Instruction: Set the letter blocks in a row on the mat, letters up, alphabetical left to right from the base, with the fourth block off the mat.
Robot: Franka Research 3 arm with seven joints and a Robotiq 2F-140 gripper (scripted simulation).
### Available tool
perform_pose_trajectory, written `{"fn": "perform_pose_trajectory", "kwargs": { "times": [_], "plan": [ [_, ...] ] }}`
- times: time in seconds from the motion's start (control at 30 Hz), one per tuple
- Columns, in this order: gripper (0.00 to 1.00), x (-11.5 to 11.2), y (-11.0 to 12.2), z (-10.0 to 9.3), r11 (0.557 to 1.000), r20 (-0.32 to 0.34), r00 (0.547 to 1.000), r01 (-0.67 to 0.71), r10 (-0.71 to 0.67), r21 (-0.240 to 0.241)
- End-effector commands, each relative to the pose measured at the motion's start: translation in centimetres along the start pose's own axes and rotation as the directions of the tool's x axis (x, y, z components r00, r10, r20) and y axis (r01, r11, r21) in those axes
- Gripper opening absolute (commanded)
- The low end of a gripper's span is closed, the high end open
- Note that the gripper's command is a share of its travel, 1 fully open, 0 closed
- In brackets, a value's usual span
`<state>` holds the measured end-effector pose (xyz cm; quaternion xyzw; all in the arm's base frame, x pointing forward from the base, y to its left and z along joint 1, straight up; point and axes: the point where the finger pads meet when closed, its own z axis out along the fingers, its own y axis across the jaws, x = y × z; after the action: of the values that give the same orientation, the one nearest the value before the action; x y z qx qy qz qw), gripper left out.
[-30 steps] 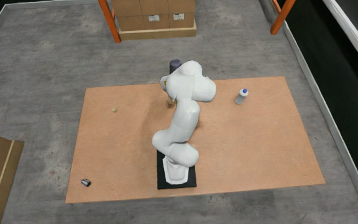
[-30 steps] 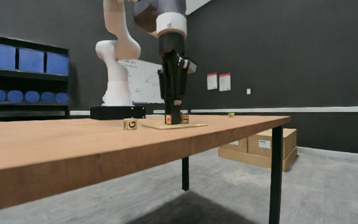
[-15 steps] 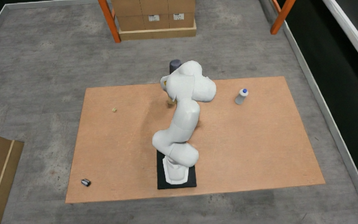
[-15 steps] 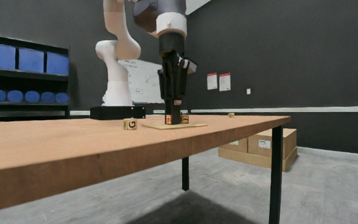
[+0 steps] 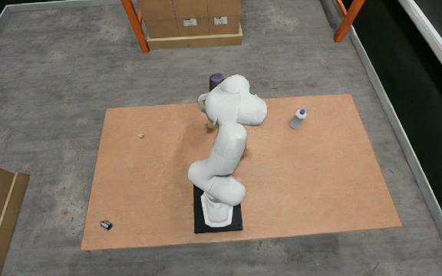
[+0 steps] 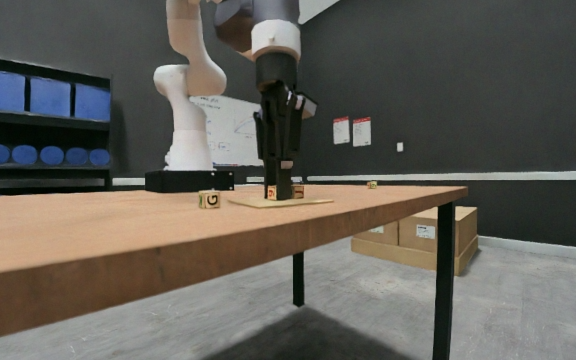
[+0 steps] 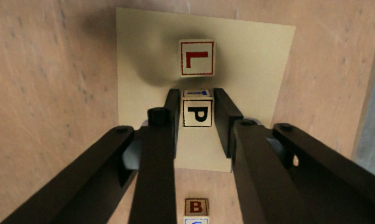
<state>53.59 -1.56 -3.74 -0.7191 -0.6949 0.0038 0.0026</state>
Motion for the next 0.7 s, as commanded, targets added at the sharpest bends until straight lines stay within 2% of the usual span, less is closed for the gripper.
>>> {"fn": "perform_pose_trajectory", "kwargs": {
  "times": [0.0, 0.67],
  "plan": [
    [0.3, 0.0, 0.15, -0.01, 1.0, -0.001, 1.0, -0.005, 0.005, -0.004],
    [0.32, -0.01, 0.15, -0.36, 1.0, -0.001, 1.0, -0.005, 0.005, -0.004]
  ]
}}
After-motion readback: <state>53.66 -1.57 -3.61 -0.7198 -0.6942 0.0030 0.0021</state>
